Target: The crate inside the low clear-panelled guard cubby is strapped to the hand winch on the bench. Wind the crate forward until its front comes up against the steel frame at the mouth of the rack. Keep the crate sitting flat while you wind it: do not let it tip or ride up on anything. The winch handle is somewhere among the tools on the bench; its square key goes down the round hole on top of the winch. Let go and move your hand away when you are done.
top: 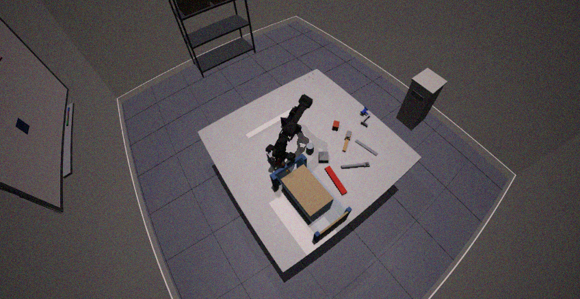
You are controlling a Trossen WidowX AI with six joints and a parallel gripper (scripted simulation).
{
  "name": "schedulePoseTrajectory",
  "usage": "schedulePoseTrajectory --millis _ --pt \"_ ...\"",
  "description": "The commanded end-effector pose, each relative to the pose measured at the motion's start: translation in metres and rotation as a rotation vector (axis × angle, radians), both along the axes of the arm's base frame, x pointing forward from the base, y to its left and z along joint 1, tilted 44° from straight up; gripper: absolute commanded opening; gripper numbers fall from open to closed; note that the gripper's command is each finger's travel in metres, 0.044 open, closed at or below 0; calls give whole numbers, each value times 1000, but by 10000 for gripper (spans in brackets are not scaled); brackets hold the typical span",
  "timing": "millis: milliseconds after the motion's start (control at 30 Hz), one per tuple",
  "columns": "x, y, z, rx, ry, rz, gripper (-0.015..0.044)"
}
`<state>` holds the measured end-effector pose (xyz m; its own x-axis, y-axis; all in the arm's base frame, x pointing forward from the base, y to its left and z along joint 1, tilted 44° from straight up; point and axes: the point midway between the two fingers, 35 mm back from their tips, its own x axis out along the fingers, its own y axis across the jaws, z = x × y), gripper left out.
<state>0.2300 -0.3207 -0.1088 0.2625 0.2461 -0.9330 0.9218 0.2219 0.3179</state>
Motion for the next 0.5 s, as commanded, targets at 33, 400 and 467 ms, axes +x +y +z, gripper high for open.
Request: schedulePoseTrajectory --millis 33,400,467 --pt "5 27 3 66 -4 10 0" --pt "6 40 15 67 -4 10 0" --pt "6 42 17 67 -4 10 0"
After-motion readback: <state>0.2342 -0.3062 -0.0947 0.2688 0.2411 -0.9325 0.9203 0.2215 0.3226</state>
